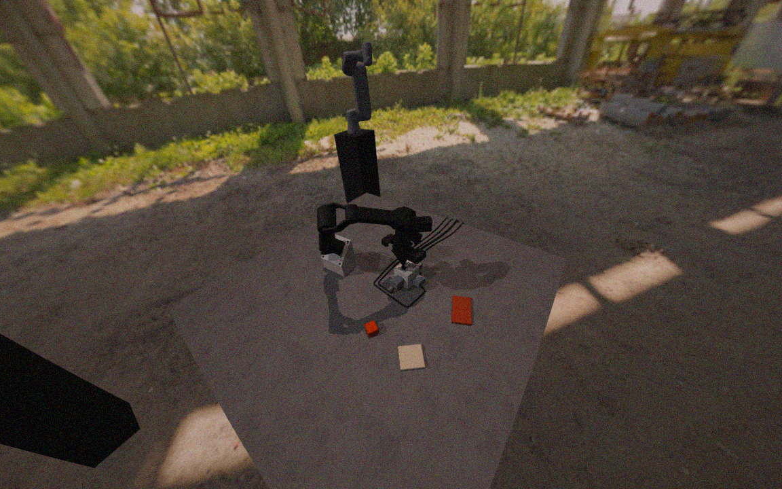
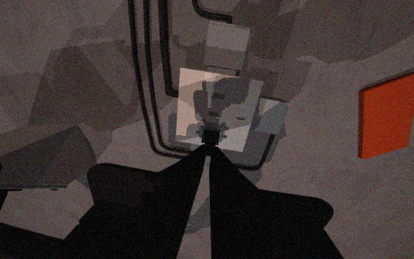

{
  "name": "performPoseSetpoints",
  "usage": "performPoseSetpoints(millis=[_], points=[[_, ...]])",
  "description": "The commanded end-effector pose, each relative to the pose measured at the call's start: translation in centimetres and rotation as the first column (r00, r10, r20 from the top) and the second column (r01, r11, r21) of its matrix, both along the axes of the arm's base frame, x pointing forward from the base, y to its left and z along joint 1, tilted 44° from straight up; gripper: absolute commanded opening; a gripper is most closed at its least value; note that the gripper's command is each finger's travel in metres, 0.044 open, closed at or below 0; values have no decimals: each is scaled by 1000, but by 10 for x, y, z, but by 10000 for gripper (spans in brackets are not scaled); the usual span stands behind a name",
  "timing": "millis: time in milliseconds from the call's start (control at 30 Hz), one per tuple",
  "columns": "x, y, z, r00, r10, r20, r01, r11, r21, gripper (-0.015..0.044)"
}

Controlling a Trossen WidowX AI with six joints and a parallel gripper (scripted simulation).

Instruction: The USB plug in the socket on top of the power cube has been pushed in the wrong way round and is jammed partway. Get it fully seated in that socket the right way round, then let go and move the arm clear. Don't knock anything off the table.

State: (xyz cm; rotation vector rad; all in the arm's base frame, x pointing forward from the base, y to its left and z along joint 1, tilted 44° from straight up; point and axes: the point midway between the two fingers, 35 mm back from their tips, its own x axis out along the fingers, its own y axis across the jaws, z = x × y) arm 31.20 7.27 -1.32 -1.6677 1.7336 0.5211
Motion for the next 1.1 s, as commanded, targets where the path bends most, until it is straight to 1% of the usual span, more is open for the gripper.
performPoseSetpoints(millis=[0, 1067], points=[[0, -1, -1, 1000, 4, -1, -4, 1000, -3, 0], [1, -3, -3, 1000, 4, -1, -4, 1000, -3, 0]])
